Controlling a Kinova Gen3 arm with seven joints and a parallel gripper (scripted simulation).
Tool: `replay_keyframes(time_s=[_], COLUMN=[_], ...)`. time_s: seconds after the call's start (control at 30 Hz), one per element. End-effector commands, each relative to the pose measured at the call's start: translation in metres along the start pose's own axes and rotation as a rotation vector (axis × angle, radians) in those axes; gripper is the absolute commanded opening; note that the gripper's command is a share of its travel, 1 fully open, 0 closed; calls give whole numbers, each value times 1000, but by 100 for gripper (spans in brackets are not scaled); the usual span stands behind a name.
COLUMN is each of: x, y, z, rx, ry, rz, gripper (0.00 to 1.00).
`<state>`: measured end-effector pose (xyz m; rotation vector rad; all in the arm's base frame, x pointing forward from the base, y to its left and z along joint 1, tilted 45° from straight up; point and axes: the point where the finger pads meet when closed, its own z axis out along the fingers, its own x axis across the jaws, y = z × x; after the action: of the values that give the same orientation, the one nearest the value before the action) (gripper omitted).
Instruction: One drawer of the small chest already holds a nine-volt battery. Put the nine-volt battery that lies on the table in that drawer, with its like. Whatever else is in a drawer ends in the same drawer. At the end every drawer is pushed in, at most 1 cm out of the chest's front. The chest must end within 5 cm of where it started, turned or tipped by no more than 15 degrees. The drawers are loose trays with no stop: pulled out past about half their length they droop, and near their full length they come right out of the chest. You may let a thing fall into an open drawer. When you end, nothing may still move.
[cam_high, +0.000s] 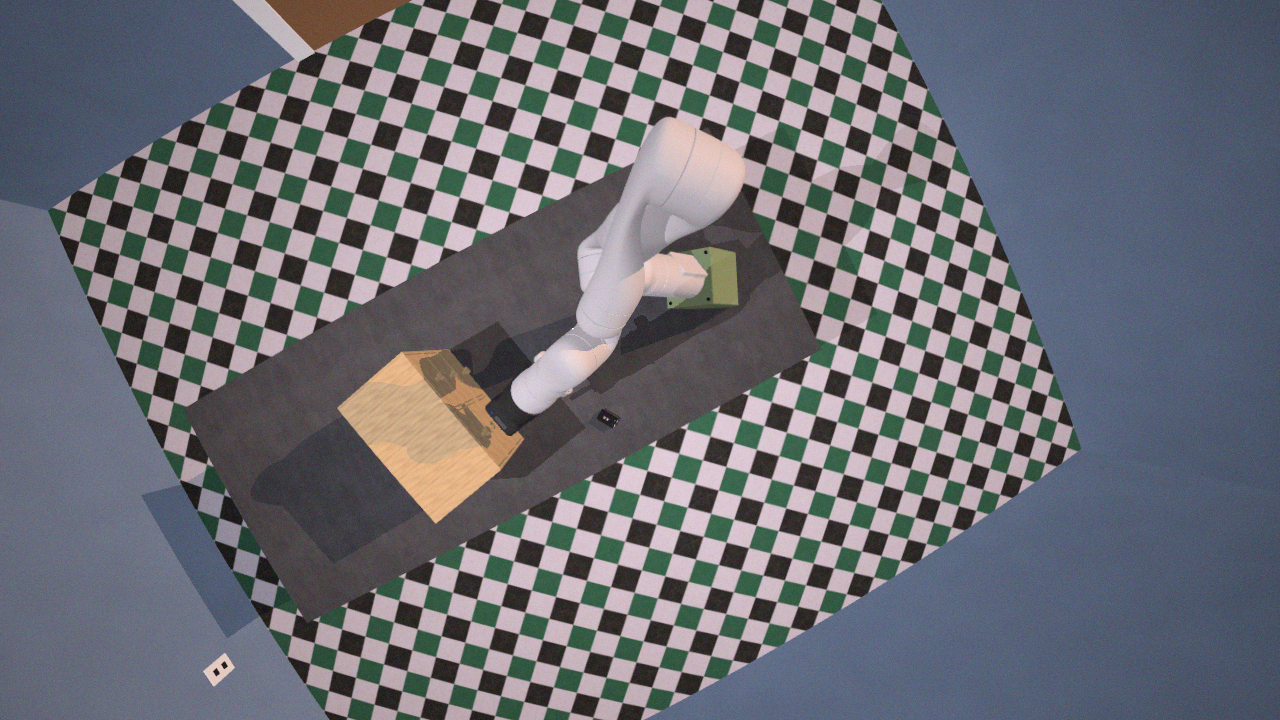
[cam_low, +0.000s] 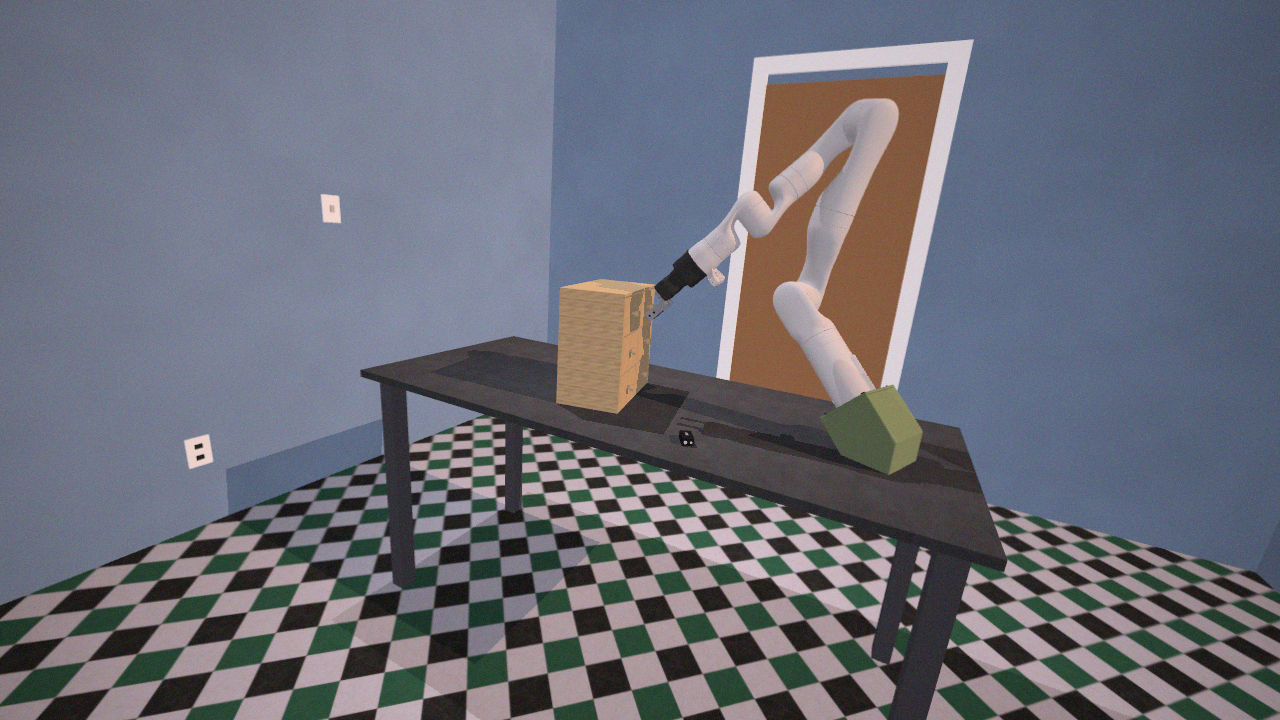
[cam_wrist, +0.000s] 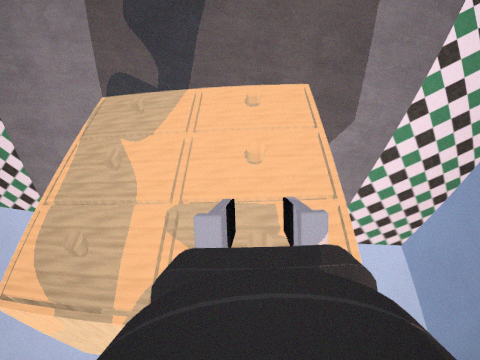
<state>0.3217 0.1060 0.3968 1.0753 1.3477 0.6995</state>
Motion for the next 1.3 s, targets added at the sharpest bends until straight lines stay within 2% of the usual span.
replay_keyframes(time_s=[0.0, 0.63, 1.27], x=[0, 0, 0], y=[1, 3, 14], z=[0, 2, 14], rx=[-1, -1, -1], ry=[0, 0, 0], rz=[0, 0, 0], gripper=[67, 67, 67])
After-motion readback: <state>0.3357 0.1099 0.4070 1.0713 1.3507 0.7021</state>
